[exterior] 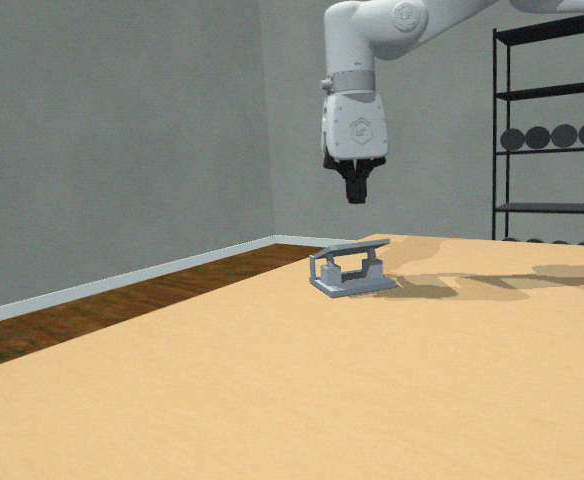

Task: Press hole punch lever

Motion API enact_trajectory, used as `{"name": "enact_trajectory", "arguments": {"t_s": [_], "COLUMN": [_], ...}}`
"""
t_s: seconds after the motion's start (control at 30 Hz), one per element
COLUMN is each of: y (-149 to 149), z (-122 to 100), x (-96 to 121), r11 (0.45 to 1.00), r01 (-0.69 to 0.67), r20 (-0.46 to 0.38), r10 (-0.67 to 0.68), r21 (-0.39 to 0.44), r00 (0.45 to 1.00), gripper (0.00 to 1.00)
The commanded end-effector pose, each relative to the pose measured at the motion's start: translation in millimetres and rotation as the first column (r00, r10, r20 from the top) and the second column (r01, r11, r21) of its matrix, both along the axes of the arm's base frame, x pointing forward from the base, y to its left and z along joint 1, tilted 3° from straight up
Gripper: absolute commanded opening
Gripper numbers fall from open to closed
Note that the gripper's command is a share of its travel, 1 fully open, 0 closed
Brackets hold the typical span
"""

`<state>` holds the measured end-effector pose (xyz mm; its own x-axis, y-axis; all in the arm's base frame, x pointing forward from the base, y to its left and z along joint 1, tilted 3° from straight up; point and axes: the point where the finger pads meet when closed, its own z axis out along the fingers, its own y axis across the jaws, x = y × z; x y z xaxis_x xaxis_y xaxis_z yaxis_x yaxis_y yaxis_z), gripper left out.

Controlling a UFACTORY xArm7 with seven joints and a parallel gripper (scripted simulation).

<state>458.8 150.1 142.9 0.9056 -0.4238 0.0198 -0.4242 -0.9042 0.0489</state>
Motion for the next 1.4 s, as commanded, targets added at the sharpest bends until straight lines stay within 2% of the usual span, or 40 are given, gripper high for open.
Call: {"name": "enact_trajectory", "arguments": {"t_s": [0.0,0.8,1.37], "y": [0.8,0.7,0.0], "z": [1.6,-0.1,-18.2], "x": [0.9,1.0,1.3], "r11": [1.000,1.000,1.000], "r01": [-0.001,-0.001,0.000], "r20": [0.004,0.004,0.004], "r10": [0.001,0.000,0.000], "r21": [0.001,0.001,0.001], "r00": [1.000,1.000,1.000], "gripper": [0.00,0.00,0.00]}}
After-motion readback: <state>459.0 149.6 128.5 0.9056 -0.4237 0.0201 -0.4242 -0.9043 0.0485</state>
